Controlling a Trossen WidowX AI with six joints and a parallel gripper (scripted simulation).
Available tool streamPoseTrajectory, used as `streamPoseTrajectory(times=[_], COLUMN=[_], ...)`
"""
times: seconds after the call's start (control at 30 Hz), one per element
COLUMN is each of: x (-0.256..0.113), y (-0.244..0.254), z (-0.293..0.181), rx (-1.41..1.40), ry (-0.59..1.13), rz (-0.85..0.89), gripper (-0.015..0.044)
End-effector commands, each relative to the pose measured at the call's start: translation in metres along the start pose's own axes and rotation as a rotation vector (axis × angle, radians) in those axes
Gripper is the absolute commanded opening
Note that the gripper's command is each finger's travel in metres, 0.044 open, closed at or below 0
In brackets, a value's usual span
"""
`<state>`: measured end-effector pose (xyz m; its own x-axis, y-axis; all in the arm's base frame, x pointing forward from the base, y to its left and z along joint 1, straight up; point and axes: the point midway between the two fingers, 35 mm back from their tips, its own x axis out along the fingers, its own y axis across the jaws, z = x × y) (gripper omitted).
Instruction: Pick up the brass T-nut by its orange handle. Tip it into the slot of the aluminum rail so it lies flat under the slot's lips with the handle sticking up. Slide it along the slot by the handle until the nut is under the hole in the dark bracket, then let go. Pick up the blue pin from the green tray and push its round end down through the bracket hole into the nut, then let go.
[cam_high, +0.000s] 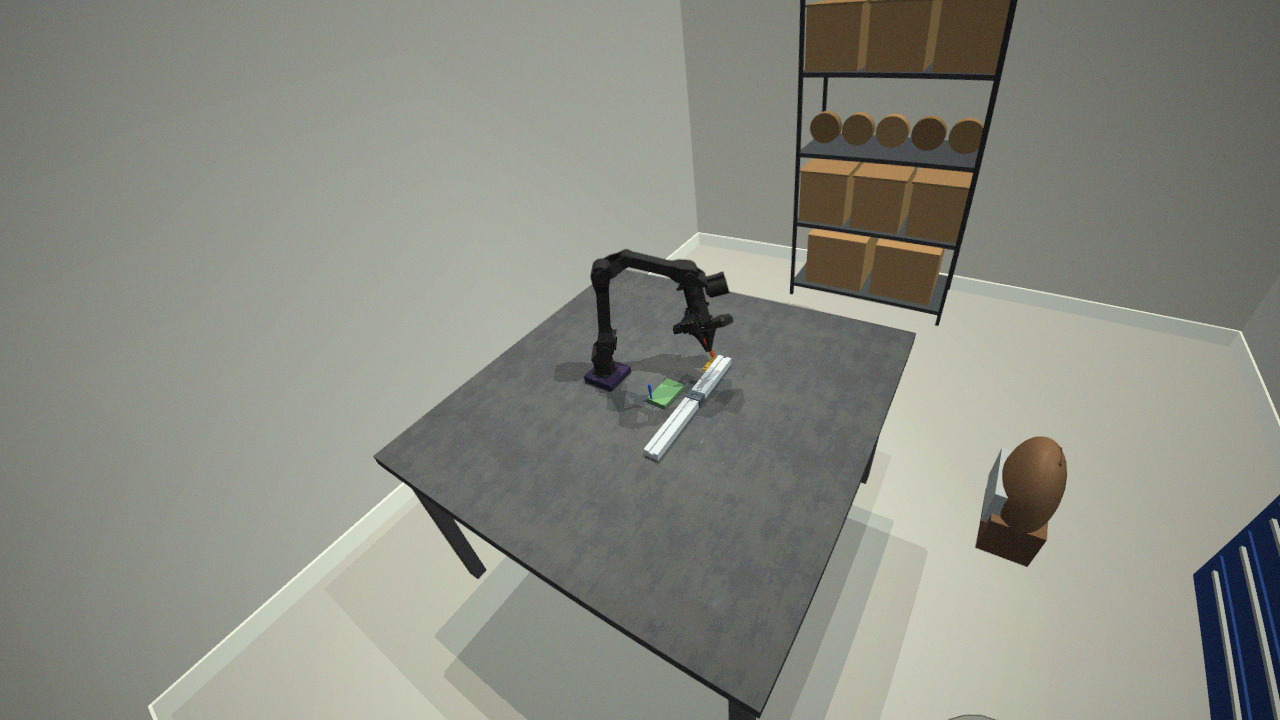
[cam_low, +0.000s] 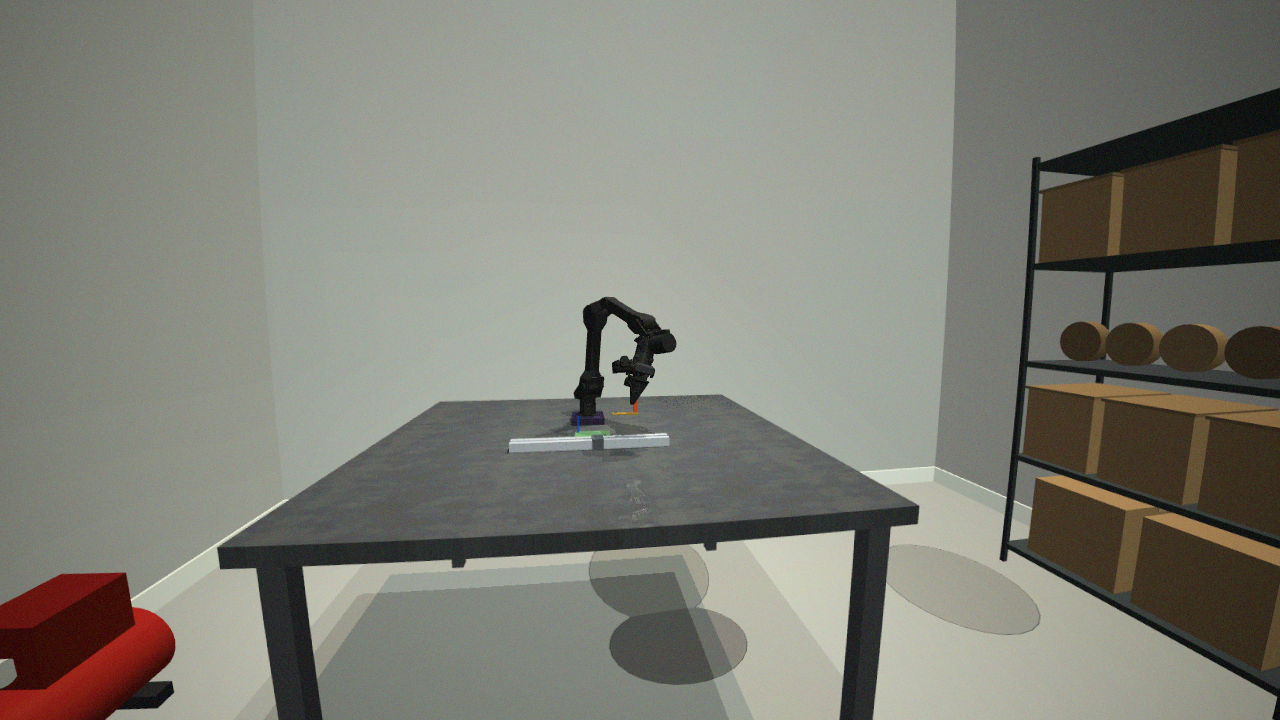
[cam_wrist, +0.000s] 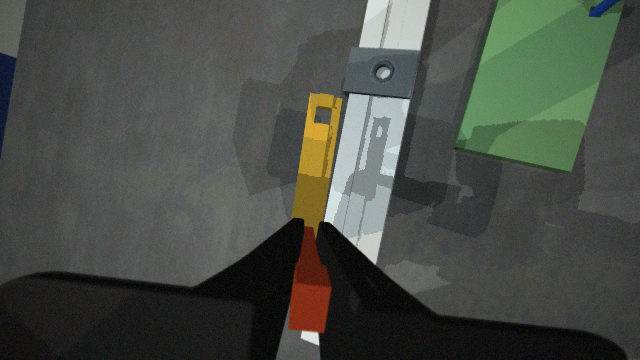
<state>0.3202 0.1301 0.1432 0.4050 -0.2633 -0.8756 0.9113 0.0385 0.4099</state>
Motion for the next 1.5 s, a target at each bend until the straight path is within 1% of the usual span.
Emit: streamPoseTrajectory(times=[0.0,1.47], x=[0.000,-0.001], y=[-0.001,-0.012], z=[0.001,0.001], rx=[0.011,0.059], ry=[-0.003,0.001], rz=[0.016,0.153], gripper=[-0.0150,-0.0150])
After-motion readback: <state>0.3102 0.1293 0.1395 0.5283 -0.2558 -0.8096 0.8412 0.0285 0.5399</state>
